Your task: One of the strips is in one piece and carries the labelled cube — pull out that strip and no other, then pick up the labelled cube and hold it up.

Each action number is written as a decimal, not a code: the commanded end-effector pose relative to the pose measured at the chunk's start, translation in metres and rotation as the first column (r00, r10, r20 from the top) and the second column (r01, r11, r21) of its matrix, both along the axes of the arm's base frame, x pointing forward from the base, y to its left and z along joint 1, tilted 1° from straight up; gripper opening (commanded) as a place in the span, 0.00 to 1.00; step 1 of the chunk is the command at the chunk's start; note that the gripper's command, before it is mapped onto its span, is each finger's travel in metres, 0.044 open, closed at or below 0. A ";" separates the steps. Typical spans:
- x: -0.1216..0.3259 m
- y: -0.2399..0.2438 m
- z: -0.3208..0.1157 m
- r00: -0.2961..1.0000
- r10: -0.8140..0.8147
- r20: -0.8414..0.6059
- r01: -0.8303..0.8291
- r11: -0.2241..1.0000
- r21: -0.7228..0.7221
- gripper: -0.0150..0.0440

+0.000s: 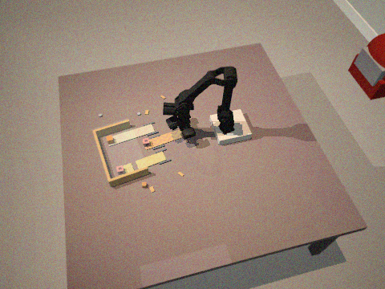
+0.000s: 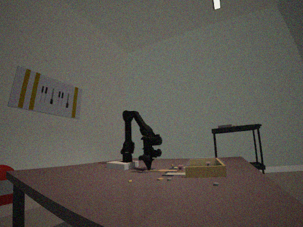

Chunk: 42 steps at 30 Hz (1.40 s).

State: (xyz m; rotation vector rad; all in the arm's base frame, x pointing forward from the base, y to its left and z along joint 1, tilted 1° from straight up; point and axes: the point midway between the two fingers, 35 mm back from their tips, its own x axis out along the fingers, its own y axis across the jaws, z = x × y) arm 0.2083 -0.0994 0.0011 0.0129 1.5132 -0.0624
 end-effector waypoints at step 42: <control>0.077 -0.001 0.052 0.991 -0.133 -0.019 0.133 0.991 0.015 1.00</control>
